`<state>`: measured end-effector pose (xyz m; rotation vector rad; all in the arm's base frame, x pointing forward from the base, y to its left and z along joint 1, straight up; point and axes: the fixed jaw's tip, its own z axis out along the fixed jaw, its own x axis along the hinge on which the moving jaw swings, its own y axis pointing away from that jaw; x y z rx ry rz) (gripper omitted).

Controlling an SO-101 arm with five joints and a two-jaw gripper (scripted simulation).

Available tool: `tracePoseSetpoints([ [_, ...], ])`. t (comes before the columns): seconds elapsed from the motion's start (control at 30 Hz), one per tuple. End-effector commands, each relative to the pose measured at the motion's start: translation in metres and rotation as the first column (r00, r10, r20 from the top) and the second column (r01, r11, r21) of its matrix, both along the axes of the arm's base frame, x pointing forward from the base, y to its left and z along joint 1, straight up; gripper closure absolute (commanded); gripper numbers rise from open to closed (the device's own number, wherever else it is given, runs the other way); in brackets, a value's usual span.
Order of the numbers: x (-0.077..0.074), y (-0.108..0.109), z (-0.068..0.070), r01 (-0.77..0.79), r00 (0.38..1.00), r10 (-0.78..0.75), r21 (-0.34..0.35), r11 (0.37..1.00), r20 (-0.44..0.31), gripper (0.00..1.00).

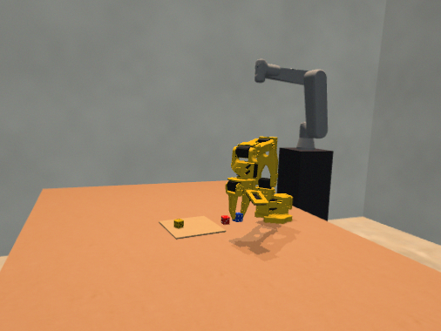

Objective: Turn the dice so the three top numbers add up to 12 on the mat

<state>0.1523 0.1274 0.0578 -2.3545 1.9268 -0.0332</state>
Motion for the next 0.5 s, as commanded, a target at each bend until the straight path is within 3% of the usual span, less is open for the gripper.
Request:
tracePoseSetpoints([
  [0.0, 0.002, 0.005, 0.008, 0.0, 0.999, -0.002, 0.04, 0.999, 0.044, 1.0],
  [0.2, 0.002, 0.009, 0.007, 0.059, 0.995, -0.066, 0.089, 0.994, 0.078, 1.0],
  [0.43, 0.001, 0.02, 0.007, 0.226, 0.953, -0.27, 0.27, 0.936, 0.135, 1.0],
  [0.47, 0.001, 0.02, 0.007, 0.226, 0.953, -0.27, 0.27, 0.936, 0.135, 1.0],
])
